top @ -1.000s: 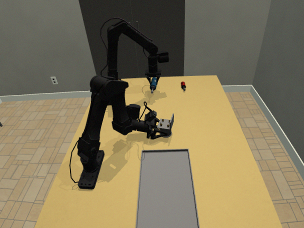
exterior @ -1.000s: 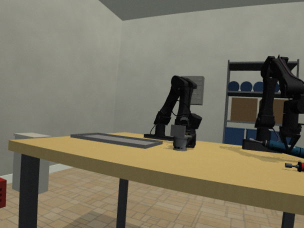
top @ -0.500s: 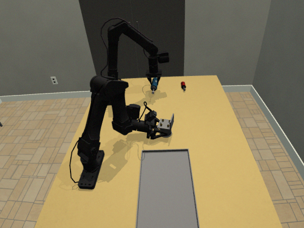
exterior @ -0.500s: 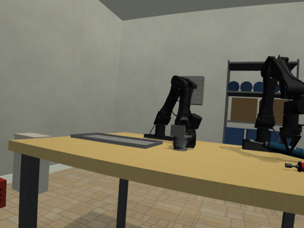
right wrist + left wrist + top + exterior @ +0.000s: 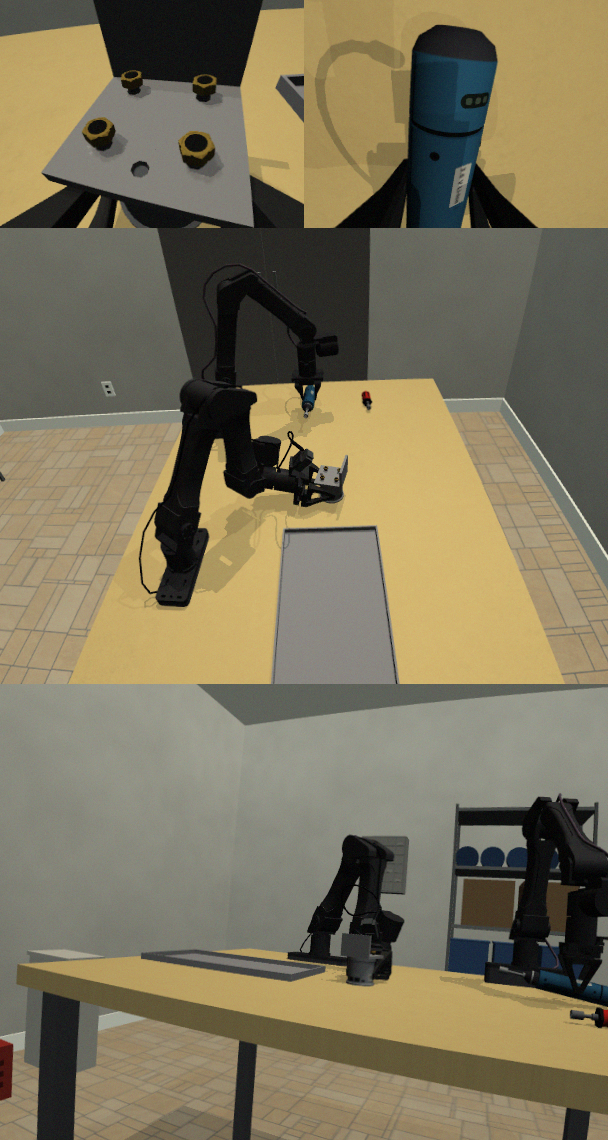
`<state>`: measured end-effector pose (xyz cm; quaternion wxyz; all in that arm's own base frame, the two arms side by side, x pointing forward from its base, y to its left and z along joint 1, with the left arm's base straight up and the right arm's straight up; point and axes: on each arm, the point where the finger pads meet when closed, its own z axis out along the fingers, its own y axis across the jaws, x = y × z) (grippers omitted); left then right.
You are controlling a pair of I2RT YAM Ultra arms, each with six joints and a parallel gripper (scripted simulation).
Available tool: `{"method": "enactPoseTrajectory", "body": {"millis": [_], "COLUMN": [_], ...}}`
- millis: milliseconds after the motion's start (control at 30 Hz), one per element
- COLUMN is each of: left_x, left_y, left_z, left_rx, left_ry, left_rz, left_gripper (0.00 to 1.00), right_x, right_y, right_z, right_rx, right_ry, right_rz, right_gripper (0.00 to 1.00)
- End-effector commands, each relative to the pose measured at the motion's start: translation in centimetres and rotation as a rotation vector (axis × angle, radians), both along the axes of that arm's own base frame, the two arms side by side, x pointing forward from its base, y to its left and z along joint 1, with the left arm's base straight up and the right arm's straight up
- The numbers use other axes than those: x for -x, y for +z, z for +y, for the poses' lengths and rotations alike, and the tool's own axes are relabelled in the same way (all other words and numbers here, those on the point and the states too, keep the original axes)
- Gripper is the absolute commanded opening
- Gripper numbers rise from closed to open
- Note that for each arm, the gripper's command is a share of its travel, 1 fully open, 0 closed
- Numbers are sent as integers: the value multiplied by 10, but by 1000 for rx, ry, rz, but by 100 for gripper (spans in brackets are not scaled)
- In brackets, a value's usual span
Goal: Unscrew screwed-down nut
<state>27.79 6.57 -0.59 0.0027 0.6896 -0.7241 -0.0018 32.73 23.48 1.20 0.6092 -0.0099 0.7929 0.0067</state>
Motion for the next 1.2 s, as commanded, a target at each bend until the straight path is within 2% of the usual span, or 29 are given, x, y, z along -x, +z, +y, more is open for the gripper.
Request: {"method": "enactPoseTrajectory", "body": {"millis": [0, 100, 300, 533, 600, 1167], "left_x": [1, -10, 2, 3, -4, -4], "left_y": [-5, 6, -8, -16, -8, -9], "left_z": [-3, -1, -4, -2, 0, 0], "left_rx": [1, -9, 1, 2, -4, -5], "left_ry": [-1, -1, -1, 2, 0, -2], "left_rz": [-6, -50, -2, 7, -17, -20], "left_gripper": [42, 42, 42, 42, 42, 42], "right_x": [-2, -2, -2, -2, -2, -2], "right_y": [-3, -3, -3, -3, -3, -3], "right_z": [2, 2, 2, 2, 2, 2], "right_rx": [1, 1, 1, 1, 1, 1], "right_ry": [3, 3, 3, 3, 3, 3], "right_rz": [11, 11, 11, 11, 11, 11], "right_gripper": [59, 59, 59, 59, 59, 59]}}
